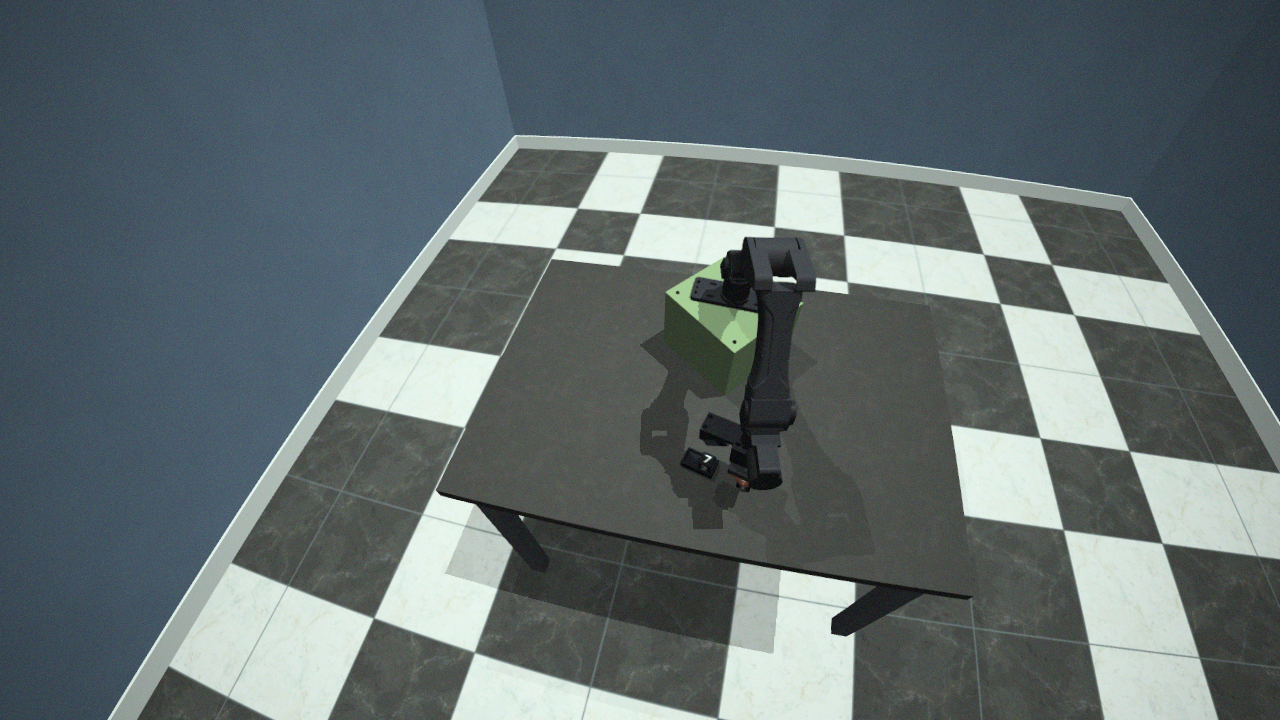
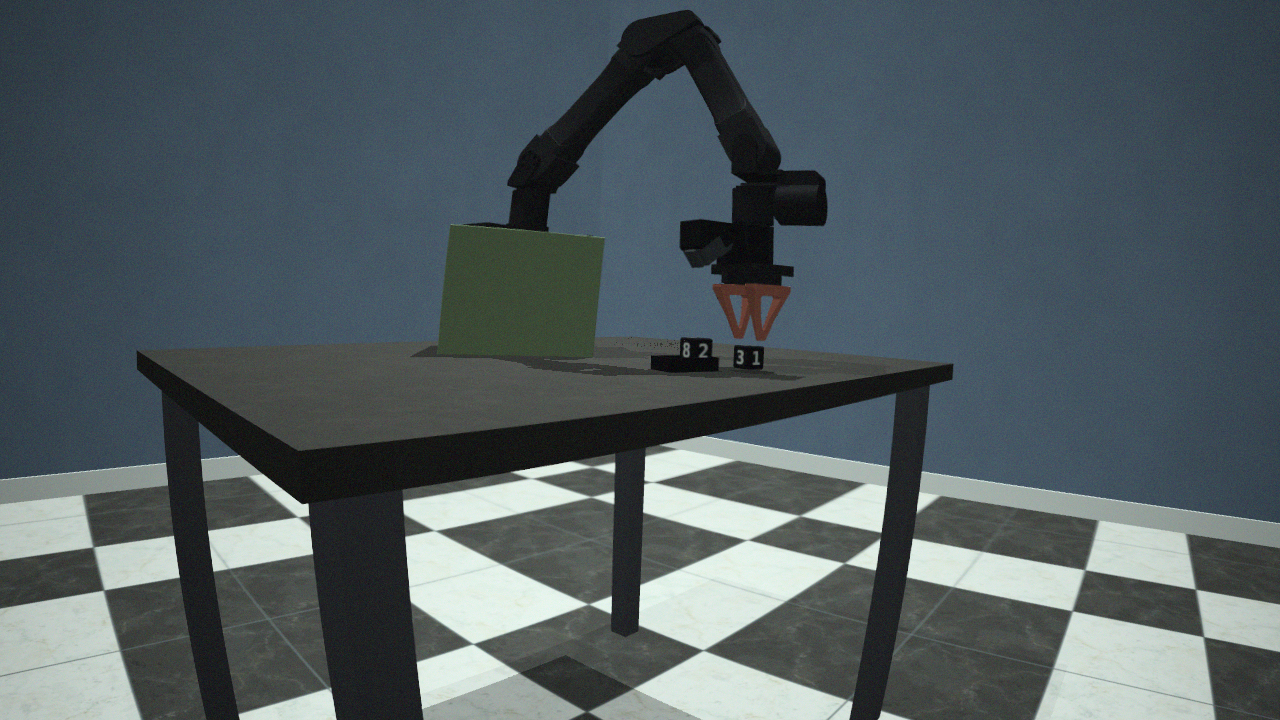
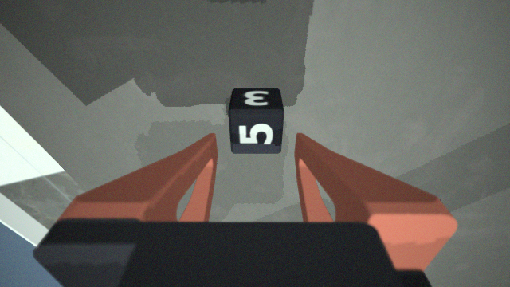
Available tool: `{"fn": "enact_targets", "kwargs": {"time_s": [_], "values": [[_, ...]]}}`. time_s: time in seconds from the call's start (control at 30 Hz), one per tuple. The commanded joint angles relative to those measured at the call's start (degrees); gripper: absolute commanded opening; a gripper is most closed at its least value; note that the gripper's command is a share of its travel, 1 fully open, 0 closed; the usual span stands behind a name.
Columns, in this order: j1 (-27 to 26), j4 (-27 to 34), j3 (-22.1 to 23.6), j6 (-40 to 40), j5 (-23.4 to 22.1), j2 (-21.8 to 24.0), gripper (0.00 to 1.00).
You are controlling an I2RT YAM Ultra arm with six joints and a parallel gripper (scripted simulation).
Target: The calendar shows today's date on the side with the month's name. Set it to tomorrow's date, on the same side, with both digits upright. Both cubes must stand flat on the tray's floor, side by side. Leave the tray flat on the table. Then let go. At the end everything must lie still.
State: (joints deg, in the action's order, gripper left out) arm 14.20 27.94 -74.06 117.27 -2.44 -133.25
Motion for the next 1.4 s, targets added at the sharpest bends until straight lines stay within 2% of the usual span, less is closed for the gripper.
{"fn": "enact_targets", "kwargs": {"time_s": [0.0,0.77,1.37], "values": [[0.0,-0.1,-0.2,0.0,0.1,0.4,0.45],[0.0,-0.2,-0.2,0.0,0.1,0.2,0.45],[0.2,-3.7,-0.5,0.2,0.1,-3.5,0.45]]}}
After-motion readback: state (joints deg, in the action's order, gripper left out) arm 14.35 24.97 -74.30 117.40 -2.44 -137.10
